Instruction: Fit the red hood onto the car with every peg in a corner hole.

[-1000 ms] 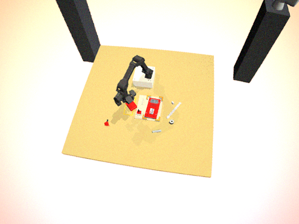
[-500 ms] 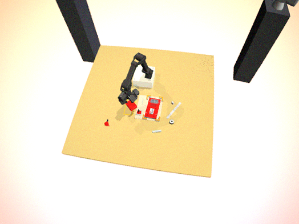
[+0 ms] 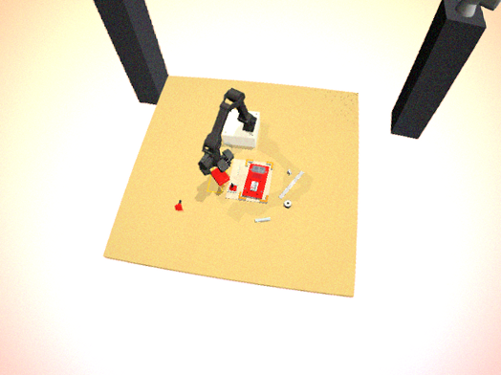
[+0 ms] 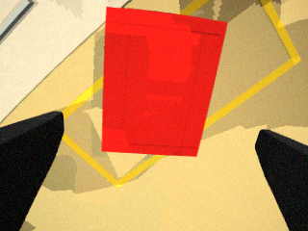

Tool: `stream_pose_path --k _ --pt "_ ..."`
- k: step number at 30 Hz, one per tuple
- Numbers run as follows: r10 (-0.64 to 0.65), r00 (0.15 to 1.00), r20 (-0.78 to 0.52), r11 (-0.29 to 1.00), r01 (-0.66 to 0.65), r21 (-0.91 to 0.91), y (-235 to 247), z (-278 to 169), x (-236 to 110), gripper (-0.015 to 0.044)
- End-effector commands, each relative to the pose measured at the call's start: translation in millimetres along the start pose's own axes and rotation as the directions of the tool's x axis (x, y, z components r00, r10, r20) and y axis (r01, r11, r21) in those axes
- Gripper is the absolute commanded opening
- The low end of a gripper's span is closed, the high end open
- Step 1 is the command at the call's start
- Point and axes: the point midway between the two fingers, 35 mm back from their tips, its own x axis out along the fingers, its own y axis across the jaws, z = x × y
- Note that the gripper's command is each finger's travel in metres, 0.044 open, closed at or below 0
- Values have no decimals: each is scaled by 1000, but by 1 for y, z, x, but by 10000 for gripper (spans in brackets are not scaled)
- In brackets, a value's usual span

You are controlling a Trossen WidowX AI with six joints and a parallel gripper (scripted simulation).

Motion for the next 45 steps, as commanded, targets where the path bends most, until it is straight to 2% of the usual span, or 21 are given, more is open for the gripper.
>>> stream_pose_path --k 1,45 --pt "6 1000 0 1000 -6 4 1 0 4 440" --pt "6 1000 0 1000 -6 4 1 1 35 440"
